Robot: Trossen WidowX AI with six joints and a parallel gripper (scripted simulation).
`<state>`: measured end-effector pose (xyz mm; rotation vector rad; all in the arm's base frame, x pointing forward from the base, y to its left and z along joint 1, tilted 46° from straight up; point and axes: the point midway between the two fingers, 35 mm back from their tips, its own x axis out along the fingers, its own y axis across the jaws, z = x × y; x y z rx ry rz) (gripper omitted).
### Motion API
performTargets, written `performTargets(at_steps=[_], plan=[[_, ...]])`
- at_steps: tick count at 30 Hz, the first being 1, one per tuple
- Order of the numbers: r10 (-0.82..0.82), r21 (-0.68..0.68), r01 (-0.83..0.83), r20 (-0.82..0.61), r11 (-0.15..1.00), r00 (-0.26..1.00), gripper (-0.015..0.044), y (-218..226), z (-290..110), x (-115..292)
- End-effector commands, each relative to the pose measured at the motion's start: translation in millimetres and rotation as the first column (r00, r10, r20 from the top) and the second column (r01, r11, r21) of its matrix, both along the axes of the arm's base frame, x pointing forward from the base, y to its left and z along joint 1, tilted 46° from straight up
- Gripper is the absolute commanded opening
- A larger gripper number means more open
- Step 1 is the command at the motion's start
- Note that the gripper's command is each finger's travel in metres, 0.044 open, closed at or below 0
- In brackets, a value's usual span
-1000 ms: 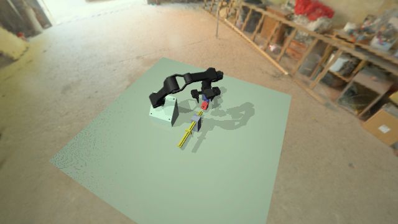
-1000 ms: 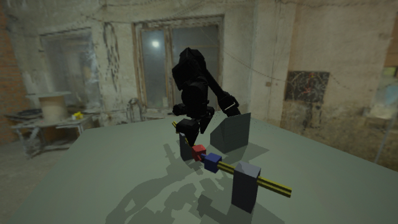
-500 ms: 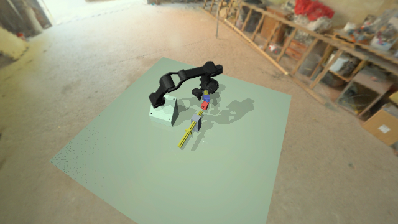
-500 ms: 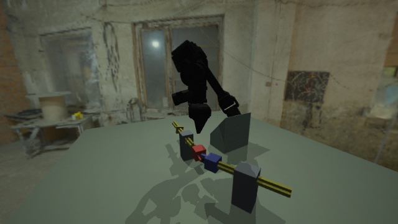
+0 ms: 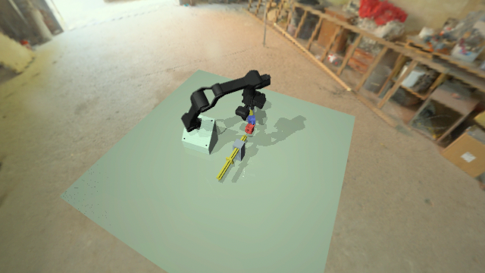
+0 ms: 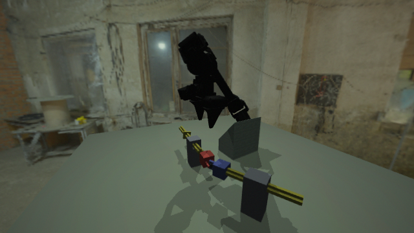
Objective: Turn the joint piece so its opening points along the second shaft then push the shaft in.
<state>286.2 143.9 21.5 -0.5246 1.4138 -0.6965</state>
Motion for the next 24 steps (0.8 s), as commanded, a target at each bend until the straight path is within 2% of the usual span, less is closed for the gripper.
performTargets(at_steps=[1,5,11,24], plan=[[0.003,0.006,-0.003,-0.005,1.0,1.0,0.044,-26,11,1],[0.002,0.0,-0.002,-0.005,1.0,1.0,0.044,-67,22,-4],[-0.012,-0.001,0.012,0.008,1.0,1.0,0.044,-69,22,-4],[-0.265,0.026,0.268,0.27,0.963,0.926,0.044,-72,18,-4]])
